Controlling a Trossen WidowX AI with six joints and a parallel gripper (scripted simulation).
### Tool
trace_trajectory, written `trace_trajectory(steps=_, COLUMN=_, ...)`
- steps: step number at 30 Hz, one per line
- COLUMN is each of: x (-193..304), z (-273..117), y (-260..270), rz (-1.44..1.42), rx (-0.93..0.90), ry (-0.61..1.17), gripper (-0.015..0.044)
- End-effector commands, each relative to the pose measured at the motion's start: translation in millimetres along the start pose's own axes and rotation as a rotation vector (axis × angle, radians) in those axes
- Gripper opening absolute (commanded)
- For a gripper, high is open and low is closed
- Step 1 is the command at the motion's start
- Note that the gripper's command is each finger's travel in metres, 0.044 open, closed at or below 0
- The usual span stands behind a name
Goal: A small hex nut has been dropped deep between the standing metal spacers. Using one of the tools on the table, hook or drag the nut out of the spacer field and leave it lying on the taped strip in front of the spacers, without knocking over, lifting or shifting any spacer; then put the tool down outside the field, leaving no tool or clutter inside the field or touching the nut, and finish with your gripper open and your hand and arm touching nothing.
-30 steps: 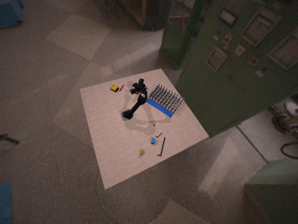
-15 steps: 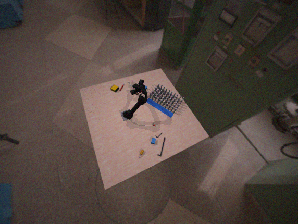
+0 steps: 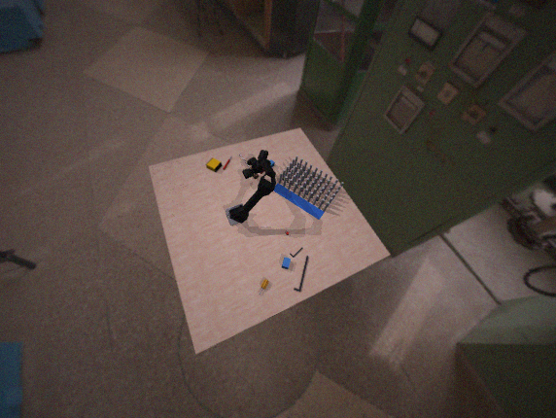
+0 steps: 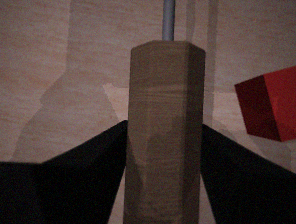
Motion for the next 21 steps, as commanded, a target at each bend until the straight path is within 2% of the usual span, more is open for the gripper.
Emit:
trace_trajectory(steps=1, x=1.1, z=2.6, y=0.2, rz=-0.005, rx=0.005, ry=0.000, gripper=0.0000)
trace_trajectory(steps=21, x=9.9, z=17.3, y=3.8, rz=-0.005, rx=0.005, ry=0.002, gripper=0.0000)
Point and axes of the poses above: the point midway between the two fingers, 35 mm back from their tips, its own z axis out along the fingers, its own y axis across the jaws, x = y × z, the point moved 6 cm from there along -z, back along the fingers, and after that the axes turned 3 degrees about -z, right-handed, at the moved point
